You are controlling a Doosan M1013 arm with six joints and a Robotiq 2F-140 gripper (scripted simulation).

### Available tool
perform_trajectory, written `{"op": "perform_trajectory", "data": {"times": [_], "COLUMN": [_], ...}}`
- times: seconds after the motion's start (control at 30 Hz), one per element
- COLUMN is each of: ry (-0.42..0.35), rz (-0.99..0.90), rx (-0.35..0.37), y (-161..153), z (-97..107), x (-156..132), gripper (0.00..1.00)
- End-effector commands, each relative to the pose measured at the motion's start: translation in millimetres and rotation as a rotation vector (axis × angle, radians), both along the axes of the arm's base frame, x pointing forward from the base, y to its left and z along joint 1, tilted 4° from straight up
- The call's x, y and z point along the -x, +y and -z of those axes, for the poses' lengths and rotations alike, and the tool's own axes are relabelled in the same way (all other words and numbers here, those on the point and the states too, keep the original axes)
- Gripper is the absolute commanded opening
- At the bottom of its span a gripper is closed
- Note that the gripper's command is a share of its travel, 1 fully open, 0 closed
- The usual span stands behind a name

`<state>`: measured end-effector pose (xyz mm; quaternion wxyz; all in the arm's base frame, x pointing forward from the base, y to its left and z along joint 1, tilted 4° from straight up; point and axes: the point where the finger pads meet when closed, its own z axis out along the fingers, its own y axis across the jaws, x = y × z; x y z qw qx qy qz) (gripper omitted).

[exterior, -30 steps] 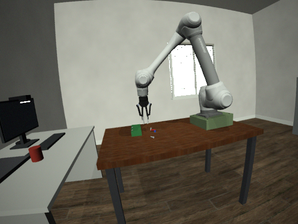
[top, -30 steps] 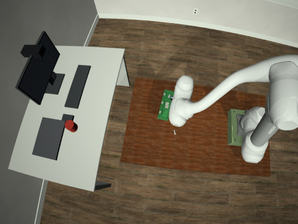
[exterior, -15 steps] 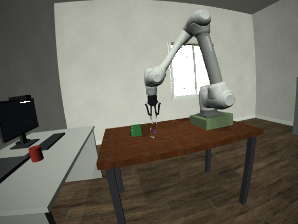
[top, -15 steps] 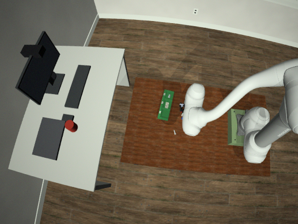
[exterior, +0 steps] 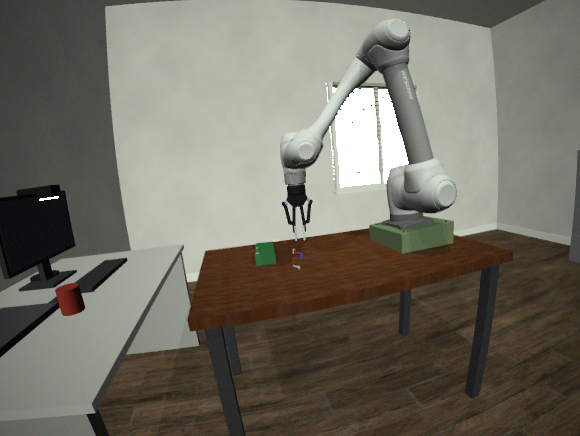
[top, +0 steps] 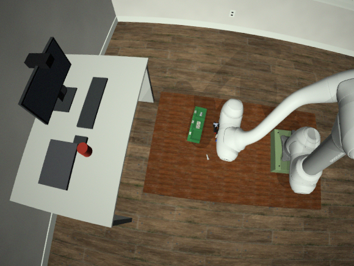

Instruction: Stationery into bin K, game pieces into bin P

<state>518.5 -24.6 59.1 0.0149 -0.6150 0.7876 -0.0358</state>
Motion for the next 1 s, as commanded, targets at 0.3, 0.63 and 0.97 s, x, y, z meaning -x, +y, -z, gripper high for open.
{"op": "perform_trajectory", "data": {"times": [0.3,0.63,0.97], "ry": [0.000,0.000,0.000], "rz": [0.000,0.000,0.000], "rx": [0.000,0.000,0.000], "y": [0,-1,-3], "z": [0,32,64], "x": [0,-2,-5], "gripper": [0.19,0.19,0.19]}}
